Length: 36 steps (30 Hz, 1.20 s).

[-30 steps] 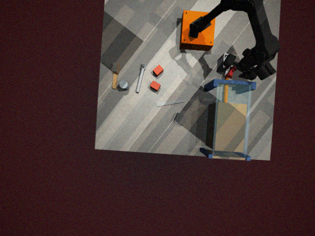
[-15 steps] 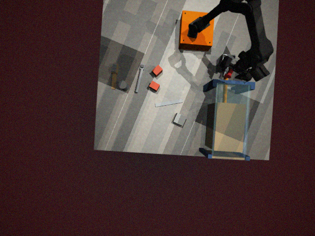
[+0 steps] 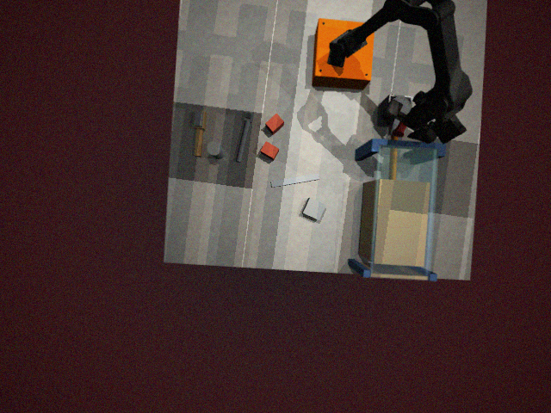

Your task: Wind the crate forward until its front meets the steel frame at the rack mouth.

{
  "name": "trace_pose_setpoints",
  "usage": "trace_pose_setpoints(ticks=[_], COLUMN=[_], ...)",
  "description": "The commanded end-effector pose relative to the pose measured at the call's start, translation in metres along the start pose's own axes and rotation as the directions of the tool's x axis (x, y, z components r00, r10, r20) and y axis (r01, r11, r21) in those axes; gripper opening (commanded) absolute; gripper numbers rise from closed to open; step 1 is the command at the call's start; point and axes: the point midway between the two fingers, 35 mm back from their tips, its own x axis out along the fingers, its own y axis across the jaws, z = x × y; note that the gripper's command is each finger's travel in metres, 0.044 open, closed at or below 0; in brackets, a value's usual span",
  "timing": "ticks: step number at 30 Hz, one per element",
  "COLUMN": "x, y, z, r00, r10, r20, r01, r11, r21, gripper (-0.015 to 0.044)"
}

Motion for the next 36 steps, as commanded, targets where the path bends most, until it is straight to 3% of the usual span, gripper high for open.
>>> trace_pose_setpoints(ticks=[1, 15, 36], x=[-0.0002, -0.0002, 0.0031], y=[-0.0001, -0.0001, -0.0015], z=[0.0000, 0.0000, 0.0015], r00=[1.000, 1.000, 1.000], r10=[0.000, 0.000, 0.008], r20=[0.000, 0.000, 0.000], r01=[0.000, 0.000, -0.008], r11=[1.000, 1.000, 1.000], r21=[0.000, 0.000, 0.006], gripper=[0.0361, 0.0000, 0.0000])
